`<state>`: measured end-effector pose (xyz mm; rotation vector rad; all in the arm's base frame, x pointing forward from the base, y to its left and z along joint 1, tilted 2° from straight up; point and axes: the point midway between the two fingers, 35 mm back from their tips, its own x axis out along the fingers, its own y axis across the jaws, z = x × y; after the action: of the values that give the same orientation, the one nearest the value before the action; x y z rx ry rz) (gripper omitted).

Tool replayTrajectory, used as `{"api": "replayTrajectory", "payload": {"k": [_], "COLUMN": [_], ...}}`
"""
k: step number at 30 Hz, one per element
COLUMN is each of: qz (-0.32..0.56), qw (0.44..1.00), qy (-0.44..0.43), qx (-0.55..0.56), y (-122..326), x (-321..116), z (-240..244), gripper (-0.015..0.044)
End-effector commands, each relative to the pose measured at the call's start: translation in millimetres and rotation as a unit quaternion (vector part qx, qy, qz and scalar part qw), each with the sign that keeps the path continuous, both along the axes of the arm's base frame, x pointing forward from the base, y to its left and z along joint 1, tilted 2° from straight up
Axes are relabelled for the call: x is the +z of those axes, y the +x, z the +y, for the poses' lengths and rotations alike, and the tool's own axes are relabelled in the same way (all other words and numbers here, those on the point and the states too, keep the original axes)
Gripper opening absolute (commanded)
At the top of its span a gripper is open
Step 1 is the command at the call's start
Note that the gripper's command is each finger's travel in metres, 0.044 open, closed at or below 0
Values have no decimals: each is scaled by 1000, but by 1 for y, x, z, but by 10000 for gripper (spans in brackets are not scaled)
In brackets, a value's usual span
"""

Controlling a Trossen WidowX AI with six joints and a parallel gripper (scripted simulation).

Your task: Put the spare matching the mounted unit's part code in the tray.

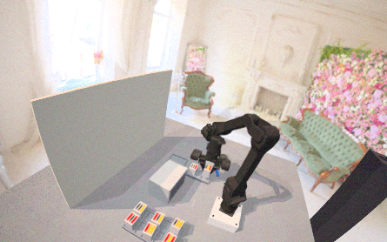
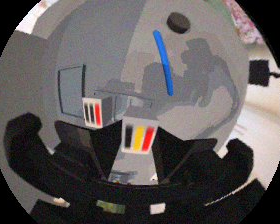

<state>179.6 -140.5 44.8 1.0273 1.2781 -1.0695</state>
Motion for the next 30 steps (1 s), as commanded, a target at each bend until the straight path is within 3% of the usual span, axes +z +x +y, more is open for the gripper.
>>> {"api": "replayTrajectory", "payload": {"k": [1,5,17,30], "qz": [-8,-8,-4,-7], "qw": [1000,1000,1000,1000], "qy": [-4,-3,-3,-3], "qx": [0,0,2,0], "y": [3,0,-1,2], "x": [26,47,48,105], "z": [-1,2,2,3], "gripper": [0,0,0,0]}}
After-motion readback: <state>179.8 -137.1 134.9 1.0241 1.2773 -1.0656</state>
